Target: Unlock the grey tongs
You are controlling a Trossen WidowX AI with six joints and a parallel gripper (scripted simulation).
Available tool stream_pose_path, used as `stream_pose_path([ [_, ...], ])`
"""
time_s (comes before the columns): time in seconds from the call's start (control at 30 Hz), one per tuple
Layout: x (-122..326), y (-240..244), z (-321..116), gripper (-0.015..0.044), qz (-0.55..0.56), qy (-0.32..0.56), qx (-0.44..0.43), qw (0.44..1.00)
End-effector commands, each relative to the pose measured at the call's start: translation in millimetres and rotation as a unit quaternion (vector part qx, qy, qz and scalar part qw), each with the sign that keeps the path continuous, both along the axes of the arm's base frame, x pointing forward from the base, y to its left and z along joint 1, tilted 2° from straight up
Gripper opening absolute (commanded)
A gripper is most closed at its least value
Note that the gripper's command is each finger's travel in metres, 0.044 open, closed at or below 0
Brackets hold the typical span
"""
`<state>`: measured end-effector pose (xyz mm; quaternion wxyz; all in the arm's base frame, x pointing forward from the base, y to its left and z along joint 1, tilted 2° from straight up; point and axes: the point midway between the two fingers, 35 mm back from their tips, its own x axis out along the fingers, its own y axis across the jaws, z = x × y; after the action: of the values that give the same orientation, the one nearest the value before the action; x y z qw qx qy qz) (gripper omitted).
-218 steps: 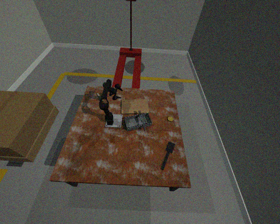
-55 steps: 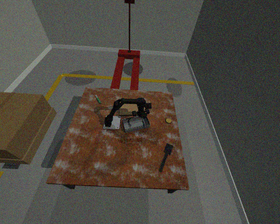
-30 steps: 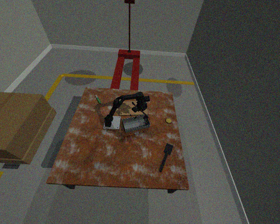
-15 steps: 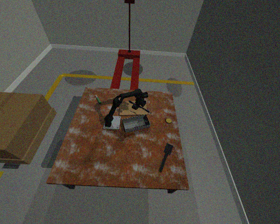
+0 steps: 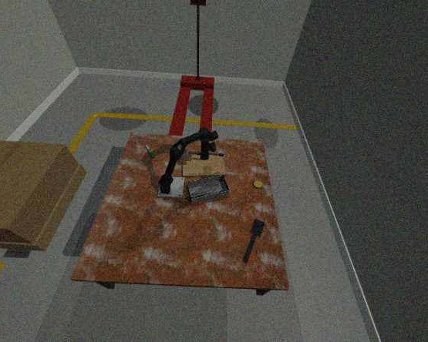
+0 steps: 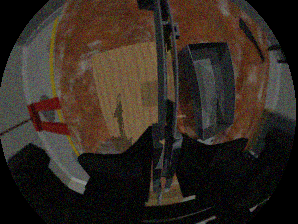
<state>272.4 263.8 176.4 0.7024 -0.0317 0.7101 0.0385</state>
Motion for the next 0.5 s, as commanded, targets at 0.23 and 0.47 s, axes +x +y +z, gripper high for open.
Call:
stream_pose_path([
  [0.23,-9.1,8.0,0.9,-0.015,0.04,-0.003,0.002,0.999],
  [0.47,-5.6,13.2,-3.7,-0.015,0.057,-0.053,0.002,0.997],
])
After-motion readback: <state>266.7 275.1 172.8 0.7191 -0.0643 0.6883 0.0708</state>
